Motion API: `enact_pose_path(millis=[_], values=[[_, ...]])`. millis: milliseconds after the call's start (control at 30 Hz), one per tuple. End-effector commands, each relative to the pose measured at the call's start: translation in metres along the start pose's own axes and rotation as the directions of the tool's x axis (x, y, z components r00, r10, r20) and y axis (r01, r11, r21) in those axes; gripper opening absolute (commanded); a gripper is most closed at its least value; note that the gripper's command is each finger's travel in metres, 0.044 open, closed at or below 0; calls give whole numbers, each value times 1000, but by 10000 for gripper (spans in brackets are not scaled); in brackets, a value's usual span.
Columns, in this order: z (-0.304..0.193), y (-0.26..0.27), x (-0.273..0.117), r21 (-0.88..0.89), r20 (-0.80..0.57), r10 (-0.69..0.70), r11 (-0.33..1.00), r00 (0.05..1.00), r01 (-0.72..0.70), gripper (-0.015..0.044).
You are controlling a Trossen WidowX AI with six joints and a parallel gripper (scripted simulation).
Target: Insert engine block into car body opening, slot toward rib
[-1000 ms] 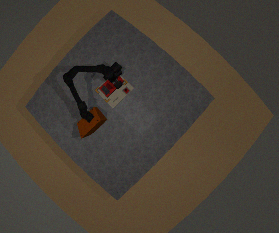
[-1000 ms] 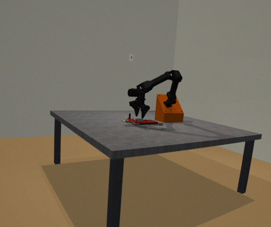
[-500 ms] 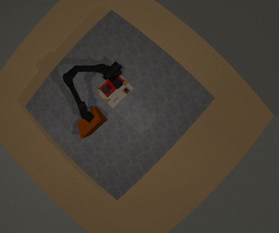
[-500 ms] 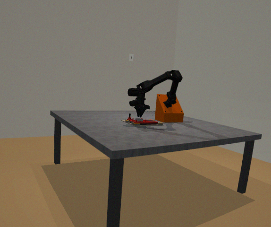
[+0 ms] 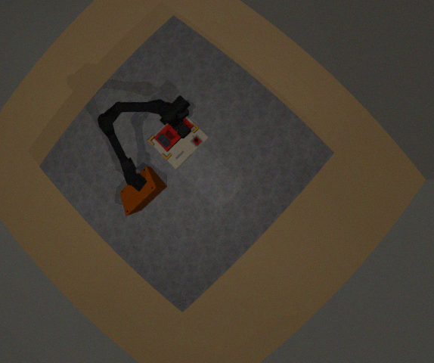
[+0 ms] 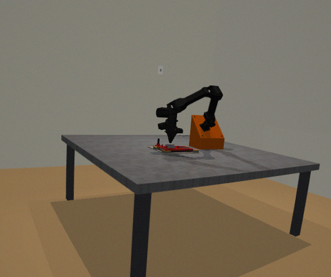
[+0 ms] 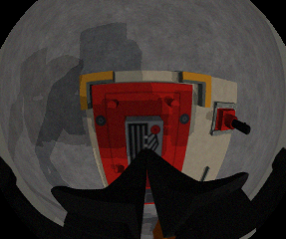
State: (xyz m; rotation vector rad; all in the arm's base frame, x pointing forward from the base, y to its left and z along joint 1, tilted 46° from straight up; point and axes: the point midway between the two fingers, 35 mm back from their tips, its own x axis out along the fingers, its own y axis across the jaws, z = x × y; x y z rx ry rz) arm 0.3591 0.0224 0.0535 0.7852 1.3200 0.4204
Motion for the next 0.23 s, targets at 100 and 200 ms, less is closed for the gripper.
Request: enact_pose_path(millis=[100, 200], values=[[0, 0, -1, -3, 0, 1, 1000, 1000, -1, 0], [0, 0, -1, -3, 0, 1, 1000, 1000, -1, 79]])
